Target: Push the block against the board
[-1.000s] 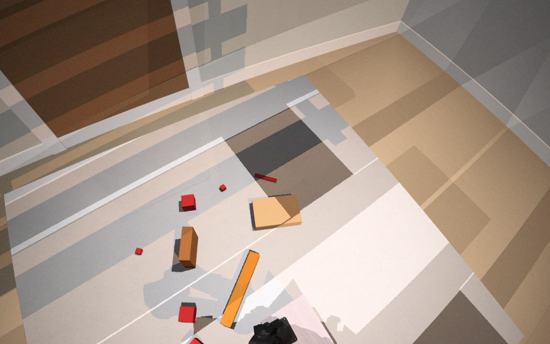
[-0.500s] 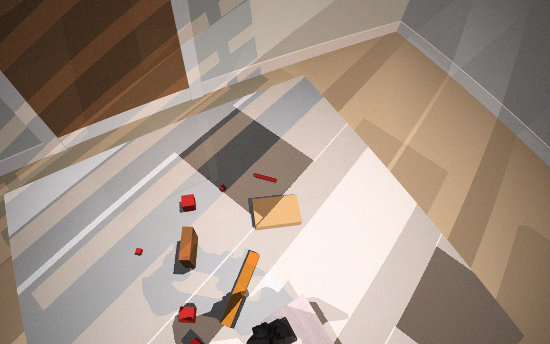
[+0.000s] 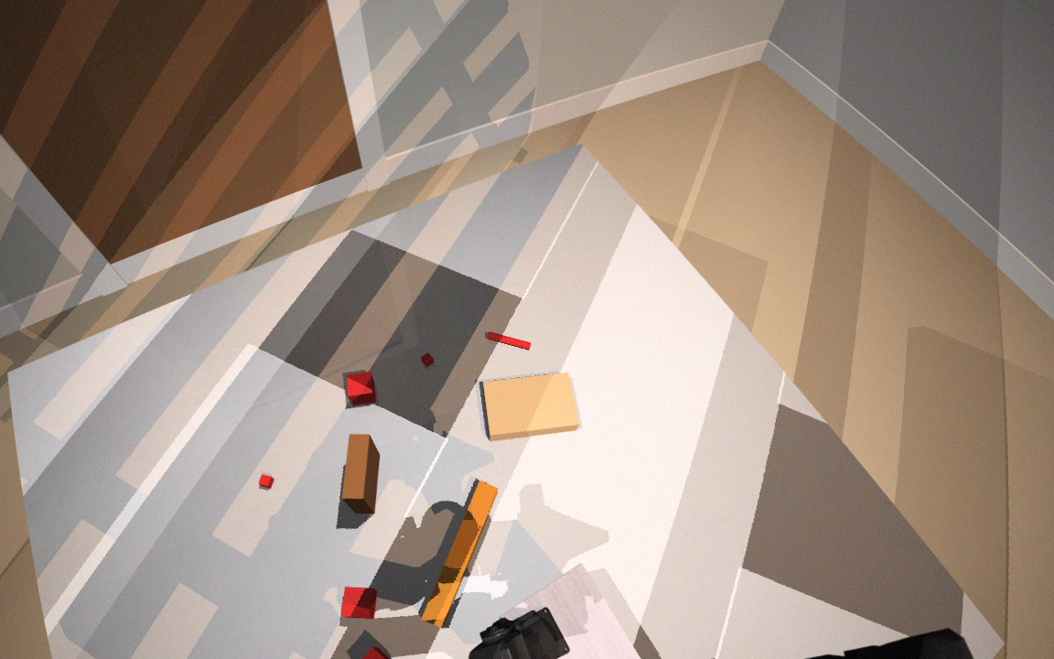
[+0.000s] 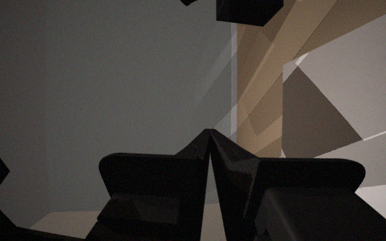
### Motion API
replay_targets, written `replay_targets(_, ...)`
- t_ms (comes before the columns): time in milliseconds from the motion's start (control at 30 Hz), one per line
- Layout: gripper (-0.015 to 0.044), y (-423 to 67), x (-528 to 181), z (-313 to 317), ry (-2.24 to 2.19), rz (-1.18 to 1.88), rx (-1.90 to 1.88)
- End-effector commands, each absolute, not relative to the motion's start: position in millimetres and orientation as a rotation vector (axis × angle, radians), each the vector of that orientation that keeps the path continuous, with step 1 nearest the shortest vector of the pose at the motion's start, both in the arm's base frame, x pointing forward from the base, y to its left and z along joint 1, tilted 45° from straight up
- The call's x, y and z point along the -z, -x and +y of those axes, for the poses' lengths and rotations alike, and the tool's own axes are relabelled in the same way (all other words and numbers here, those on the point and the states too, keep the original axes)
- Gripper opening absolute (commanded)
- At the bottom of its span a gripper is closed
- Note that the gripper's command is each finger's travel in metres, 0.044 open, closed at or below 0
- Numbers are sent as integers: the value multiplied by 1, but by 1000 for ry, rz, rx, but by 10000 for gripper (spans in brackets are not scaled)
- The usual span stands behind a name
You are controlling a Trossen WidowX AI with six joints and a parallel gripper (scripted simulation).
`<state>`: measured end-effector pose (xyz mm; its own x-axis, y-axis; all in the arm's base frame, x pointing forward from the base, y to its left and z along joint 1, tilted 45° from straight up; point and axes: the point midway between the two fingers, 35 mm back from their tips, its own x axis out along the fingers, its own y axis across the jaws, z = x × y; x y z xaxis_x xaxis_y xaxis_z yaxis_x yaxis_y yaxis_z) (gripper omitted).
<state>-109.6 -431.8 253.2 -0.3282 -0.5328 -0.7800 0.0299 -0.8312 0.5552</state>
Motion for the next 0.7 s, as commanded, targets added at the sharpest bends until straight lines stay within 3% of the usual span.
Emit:
replay_targets(0,0,89,-247,-434,-1560,-509,2164)
replay_targets(667,0,-39,-223,-429,-1433,195,1773)
